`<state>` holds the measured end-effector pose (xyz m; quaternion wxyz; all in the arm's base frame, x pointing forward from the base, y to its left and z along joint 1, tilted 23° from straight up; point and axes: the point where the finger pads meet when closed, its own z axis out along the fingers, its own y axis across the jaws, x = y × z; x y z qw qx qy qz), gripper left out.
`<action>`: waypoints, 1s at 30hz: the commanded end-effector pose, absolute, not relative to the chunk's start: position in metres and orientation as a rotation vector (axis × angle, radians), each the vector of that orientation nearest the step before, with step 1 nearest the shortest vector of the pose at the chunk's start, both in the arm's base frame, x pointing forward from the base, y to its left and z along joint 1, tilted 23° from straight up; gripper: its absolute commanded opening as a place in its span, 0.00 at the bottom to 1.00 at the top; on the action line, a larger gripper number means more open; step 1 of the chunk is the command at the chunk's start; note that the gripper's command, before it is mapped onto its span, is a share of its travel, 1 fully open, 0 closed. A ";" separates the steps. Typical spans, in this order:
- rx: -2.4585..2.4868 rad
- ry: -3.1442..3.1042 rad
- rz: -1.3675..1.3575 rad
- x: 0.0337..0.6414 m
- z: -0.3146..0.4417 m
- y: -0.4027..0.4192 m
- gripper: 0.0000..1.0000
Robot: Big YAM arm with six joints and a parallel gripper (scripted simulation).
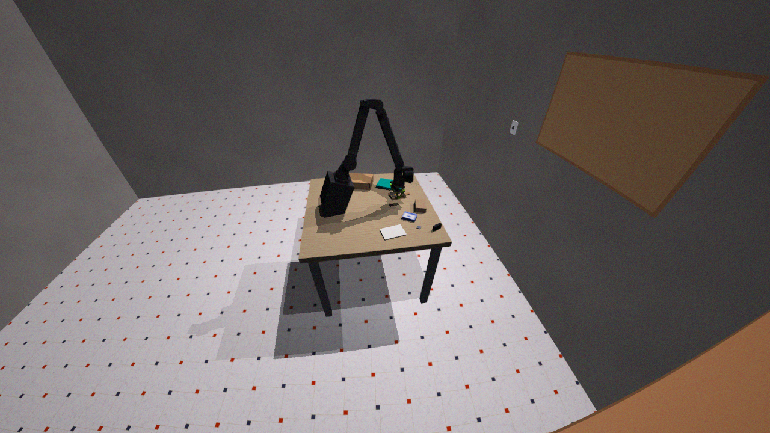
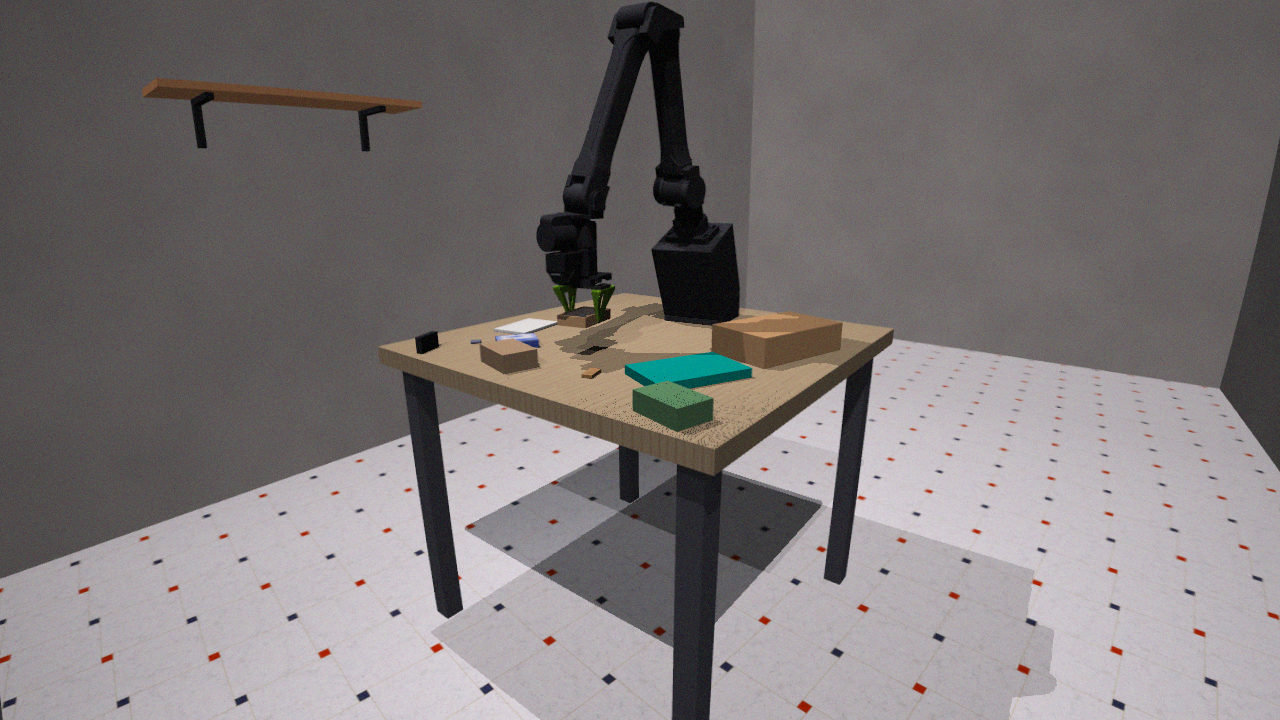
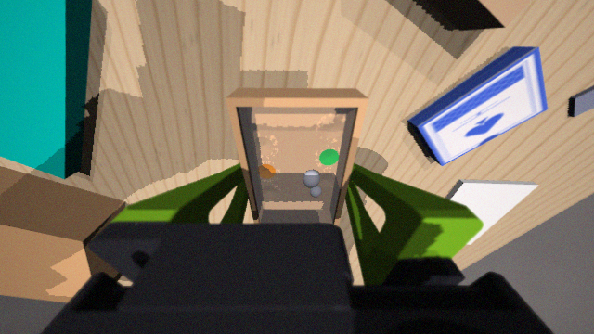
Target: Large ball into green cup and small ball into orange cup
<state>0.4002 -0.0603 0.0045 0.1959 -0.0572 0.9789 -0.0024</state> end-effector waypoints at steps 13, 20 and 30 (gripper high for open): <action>-0.183 2.691 -0.018 0.417 0.028 -0.057 0.69; -0.172 2.703 0.010 0.415 0.021 -0.066 0.69; -0.170 2.707 -0.007 0.415 0.021 -0.061 0.69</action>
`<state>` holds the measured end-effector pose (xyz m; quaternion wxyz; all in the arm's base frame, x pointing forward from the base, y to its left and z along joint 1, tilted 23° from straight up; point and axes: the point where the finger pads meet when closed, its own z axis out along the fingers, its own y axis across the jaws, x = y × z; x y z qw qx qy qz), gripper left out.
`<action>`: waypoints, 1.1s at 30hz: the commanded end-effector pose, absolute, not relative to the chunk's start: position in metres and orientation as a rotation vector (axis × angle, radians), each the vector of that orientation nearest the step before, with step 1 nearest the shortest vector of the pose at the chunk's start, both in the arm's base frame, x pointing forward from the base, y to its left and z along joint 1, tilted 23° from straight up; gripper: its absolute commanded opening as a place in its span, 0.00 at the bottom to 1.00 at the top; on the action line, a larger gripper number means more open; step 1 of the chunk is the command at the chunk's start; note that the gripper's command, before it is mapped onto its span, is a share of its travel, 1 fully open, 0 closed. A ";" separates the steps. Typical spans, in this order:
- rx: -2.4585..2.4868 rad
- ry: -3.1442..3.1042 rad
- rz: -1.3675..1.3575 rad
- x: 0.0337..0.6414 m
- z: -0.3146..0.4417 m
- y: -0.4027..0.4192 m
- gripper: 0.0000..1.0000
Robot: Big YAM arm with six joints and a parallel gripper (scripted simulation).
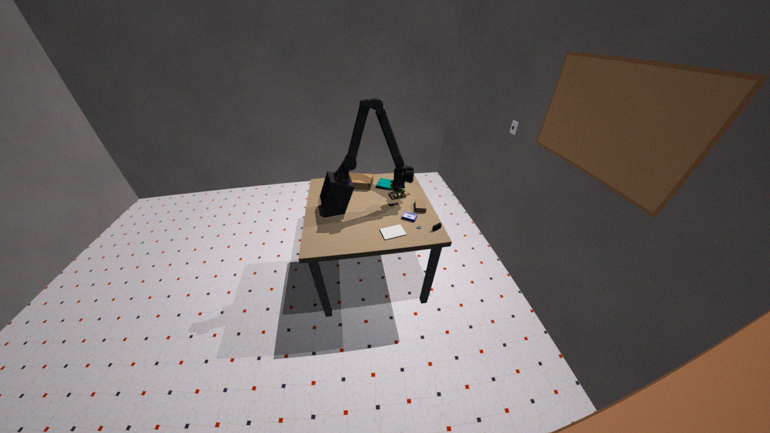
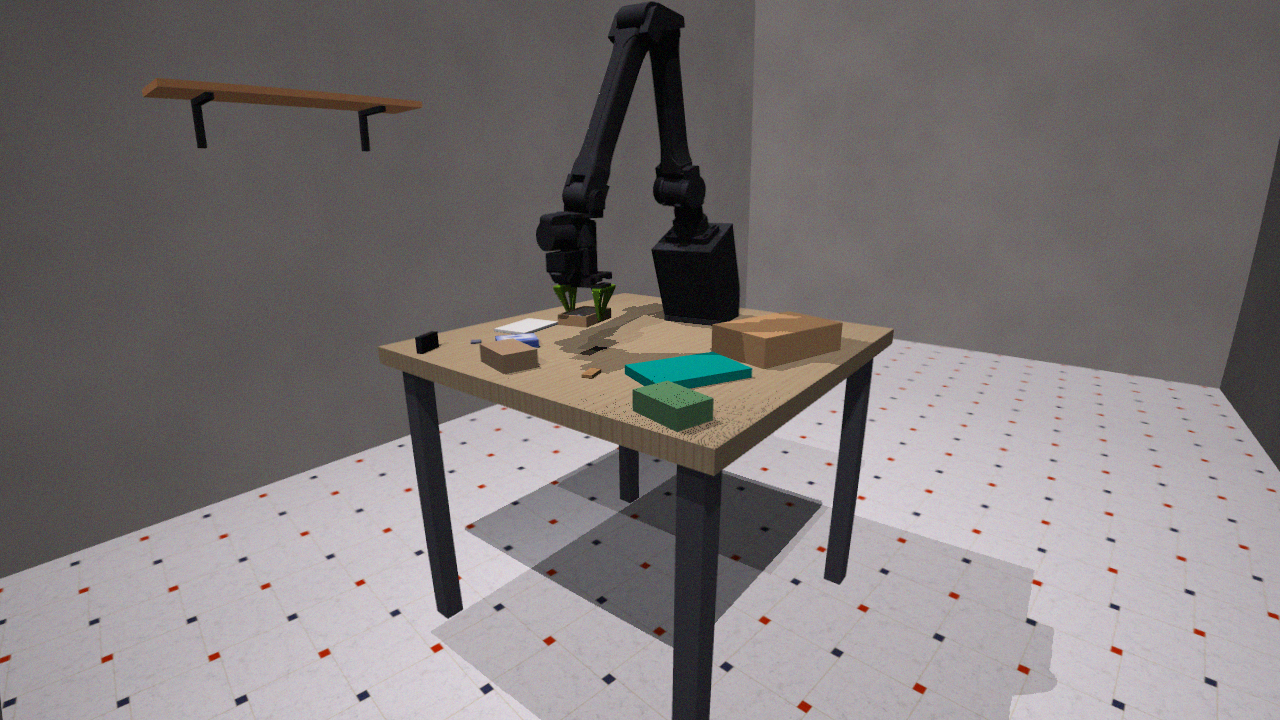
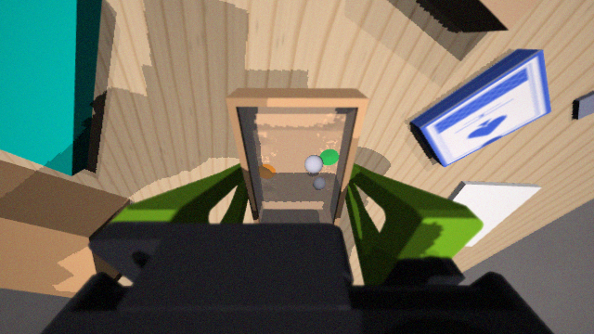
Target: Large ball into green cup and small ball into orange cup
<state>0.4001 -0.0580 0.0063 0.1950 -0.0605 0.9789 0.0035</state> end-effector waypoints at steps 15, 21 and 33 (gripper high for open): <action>-0.176 2.726 0.036 0.412 0.014 -0.066 0.69; -0.204 2.726 0.170 0.412 0.013 -0.067 0.69; -0.225 2.568 0.257 0.405 0.017 -0.067 0.69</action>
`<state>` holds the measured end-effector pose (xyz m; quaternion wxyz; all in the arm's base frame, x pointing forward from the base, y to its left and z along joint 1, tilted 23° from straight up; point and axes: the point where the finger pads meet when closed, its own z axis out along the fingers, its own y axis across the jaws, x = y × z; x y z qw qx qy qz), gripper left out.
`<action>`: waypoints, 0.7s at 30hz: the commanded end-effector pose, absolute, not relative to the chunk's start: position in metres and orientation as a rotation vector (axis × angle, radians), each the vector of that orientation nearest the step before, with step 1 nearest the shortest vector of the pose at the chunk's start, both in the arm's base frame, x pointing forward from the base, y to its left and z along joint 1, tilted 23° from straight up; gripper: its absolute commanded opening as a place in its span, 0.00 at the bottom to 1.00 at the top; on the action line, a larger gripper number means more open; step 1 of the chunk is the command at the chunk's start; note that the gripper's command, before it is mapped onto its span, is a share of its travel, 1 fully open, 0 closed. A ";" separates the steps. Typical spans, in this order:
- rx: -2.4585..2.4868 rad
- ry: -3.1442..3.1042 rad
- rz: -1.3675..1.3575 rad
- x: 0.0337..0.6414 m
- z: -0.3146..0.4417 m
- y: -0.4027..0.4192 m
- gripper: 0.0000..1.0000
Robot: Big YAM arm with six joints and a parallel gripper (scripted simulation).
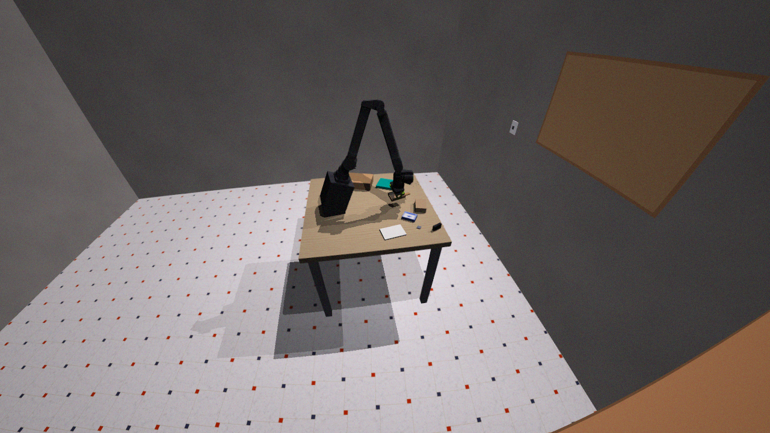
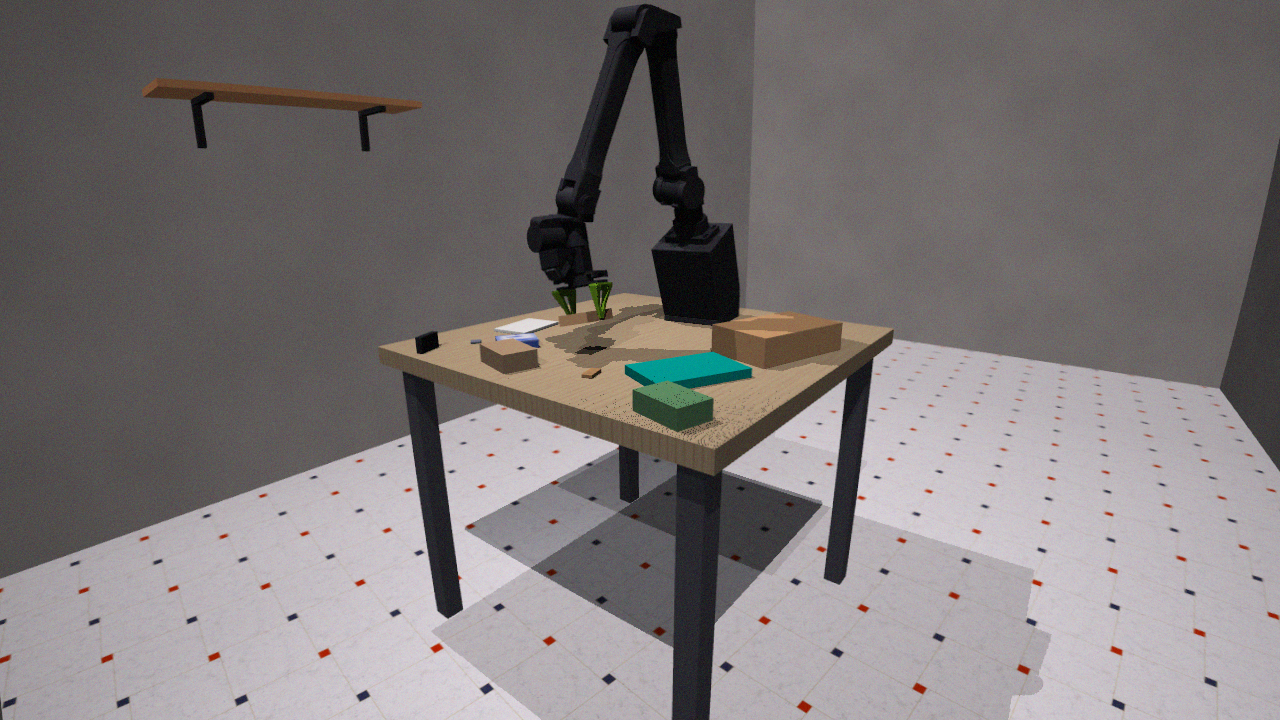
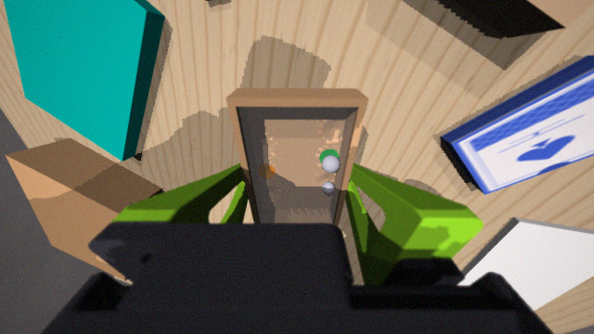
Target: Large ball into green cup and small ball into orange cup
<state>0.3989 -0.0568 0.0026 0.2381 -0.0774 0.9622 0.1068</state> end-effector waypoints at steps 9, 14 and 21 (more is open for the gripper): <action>-0.224 2.451 0.335 0.400 0.004 -0.066 0.69; -0.231 2.430 0.321 0.410 0.013 -0.070 0.69; -0.227 2.446 0.339 0.409 0.011 -0.070 0.69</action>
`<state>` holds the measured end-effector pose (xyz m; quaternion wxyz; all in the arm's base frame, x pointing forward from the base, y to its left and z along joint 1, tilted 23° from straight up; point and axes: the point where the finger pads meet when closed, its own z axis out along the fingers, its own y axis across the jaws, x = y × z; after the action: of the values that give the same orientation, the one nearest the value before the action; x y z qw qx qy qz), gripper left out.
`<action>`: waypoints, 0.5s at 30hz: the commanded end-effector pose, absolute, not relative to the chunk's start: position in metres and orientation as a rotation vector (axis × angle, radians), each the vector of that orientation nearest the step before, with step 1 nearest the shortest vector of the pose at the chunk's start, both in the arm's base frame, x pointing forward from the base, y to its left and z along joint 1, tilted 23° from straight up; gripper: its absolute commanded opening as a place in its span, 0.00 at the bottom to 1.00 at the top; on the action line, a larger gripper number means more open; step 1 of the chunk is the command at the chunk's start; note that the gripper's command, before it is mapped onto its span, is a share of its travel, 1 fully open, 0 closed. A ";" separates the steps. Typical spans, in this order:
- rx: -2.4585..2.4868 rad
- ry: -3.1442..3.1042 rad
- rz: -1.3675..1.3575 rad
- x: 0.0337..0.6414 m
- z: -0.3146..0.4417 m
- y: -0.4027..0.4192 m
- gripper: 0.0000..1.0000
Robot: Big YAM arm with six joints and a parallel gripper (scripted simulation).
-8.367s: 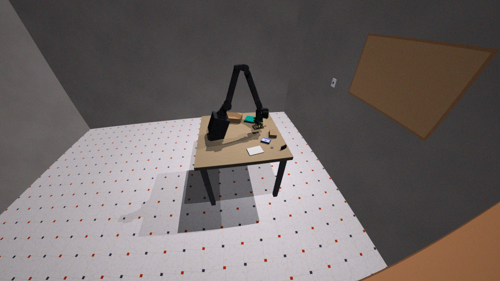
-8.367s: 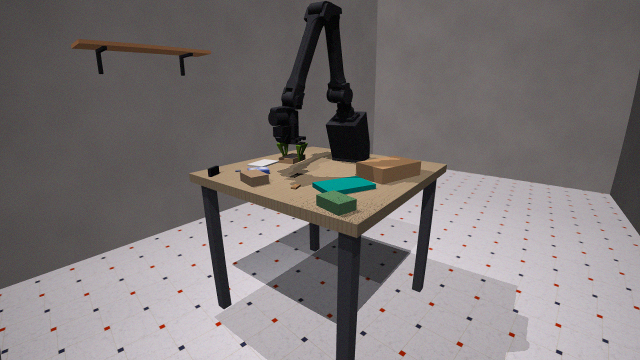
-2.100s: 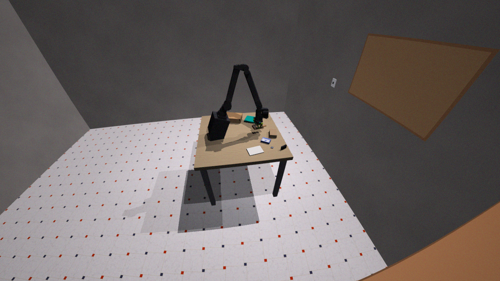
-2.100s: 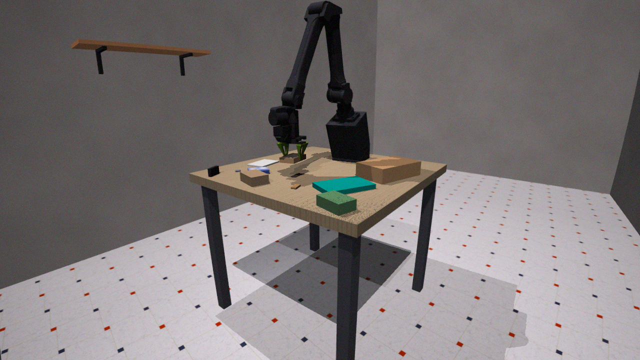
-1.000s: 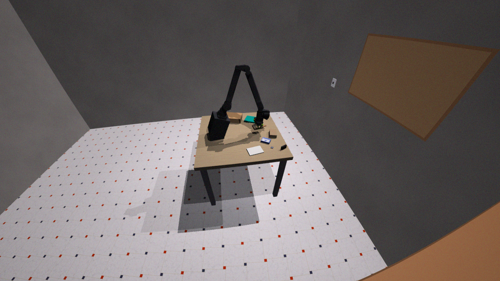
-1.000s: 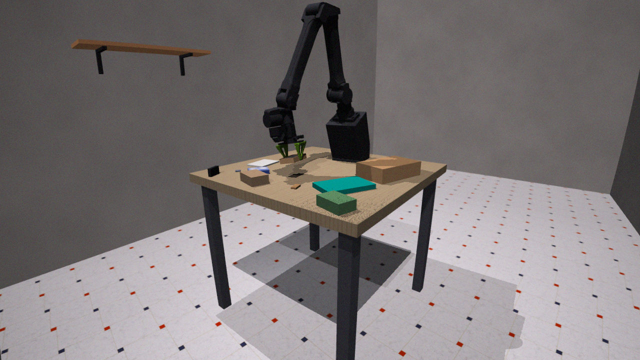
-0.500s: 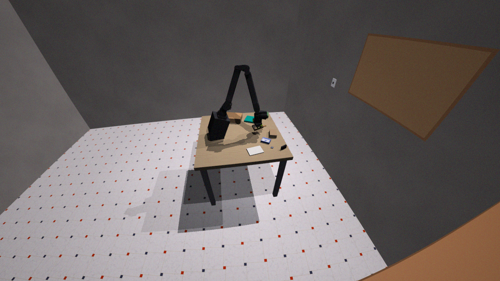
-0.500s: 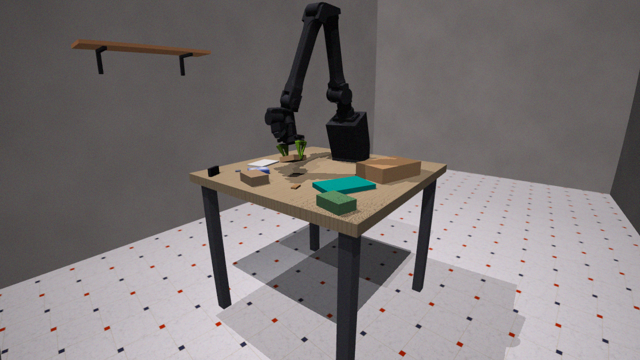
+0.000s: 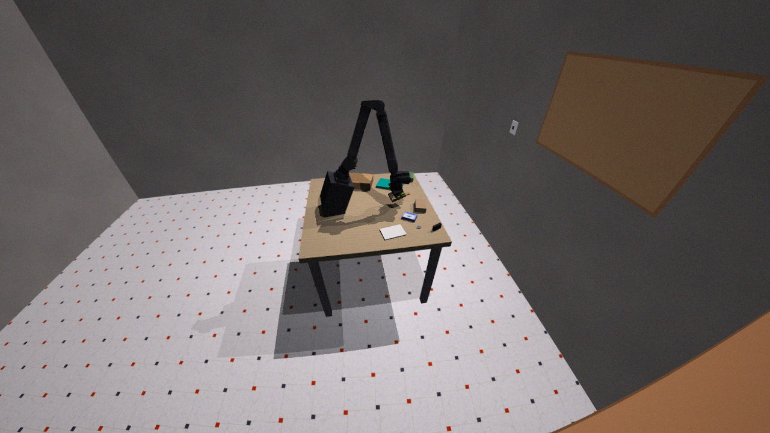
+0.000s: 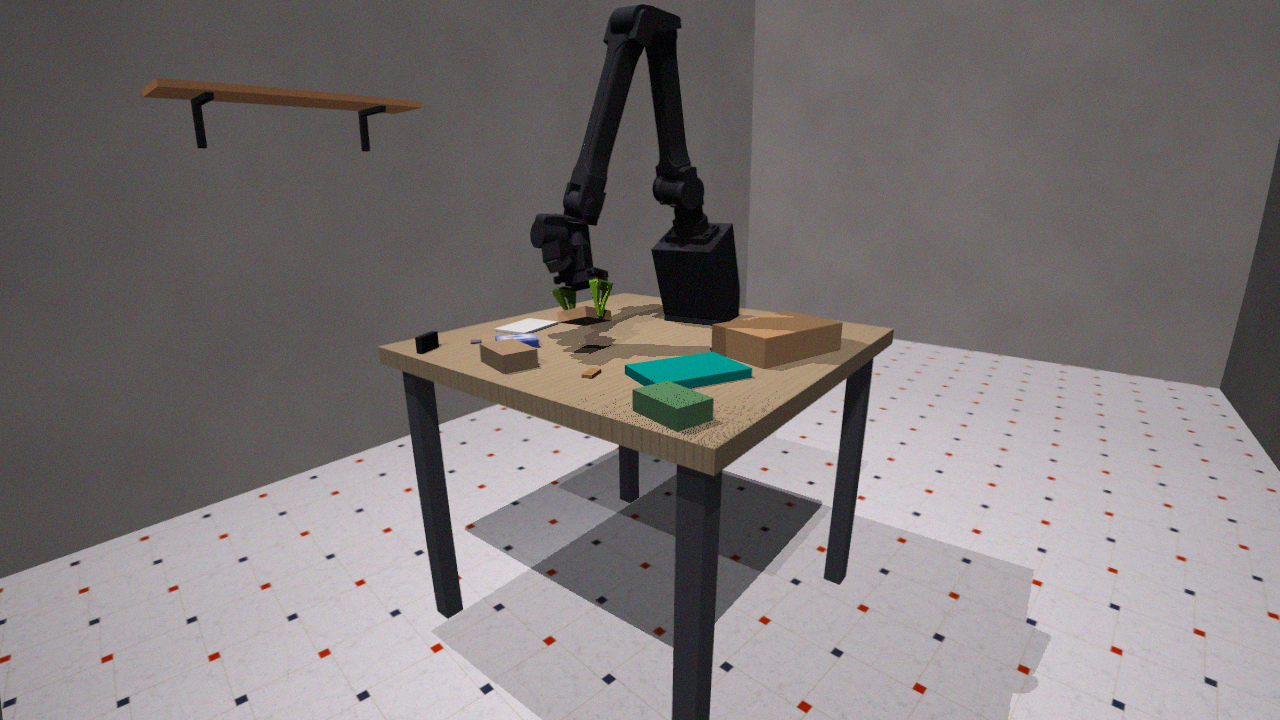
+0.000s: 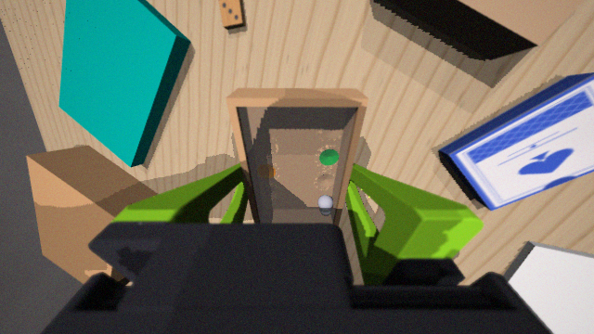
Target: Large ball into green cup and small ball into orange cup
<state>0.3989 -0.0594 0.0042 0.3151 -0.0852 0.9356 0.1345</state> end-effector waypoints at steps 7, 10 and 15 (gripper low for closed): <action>-0.222 2.491 0.263 0.414 0.023 -0.061 0.69; -0.217 2.515 0.234 0.414 0.024 -0.060 0.69; -0.205 2.560 0.174 0.415 0.025 -0.060 0.69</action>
<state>0.3973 -0.0637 0.0019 0.2626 -0.0738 0.9593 0.0732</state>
